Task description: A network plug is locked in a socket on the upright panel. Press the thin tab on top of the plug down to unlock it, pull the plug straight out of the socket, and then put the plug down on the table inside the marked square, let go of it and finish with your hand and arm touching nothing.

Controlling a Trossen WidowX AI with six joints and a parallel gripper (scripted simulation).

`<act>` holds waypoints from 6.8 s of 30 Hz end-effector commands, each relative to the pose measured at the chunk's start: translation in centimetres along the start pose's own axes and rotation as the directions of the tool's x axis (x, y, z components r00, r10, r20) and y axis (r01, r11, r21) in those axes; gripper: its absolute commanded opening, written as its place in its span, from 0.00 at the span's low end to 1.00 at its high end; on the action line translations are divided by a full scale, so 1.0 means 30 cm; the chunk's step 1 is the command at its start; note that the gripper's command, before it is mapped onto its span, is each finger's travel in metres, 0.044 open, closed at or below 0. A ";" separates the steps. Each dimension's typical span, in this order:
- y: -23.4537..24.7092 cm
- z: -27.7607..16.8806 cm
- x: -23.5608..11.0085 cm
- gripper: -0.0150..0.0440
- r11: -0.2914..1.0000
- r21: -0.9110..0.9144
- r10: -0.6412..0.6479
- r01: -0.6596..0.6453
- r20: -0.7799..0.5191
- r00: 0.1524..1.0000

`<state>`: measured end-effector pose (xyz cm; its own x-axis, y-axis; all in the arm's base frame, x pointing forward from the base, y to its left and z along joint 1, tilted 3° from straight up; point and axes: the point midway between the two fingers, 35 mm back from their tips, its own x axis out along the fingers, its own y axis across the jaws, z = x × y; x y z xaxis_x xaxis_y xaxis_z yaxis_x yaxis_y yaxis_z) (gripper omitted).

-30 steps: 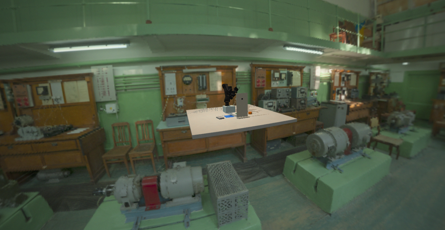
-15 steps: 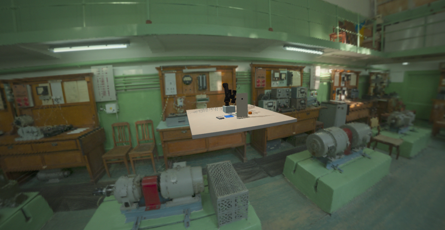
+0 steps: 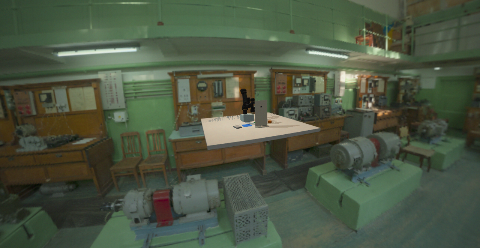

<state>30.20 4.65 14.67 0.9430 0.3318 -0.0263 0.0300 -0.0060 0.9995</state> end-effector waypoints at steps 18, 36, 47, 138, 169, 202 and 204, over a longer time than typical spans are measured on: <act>-0.004 0.043 0.163 0.52 1.000 0.006 0.004 -0.004 0.000 1.000; 0.002 0.068 0.252 0.52 1.000 0.005 0.006 -0.006 0.000 1.000; 0.003 0.082 0.306 0.52 1.000 0.005 0.007 -0.007 0.000 1.000; -0.003 0.064 0.222 0.25 1.000 0.006 0.005 -0.005 0.000 1.000; -0.005 0.054 0.159 0.25 1.000 0.006 0.004 -0.004 0.000 1.000; 0.094 0.042 0.119 0.25 1.000 0.003 0.007 -0.007 0.002 1.000; 0.105 0.040 0.115 0.25 1.000 0.003 0.007 -0.007 0.002 1.000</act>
<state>34.08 4.66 17.27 0.9433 0.3316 -0.0173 0.0216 -0.0091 0.9997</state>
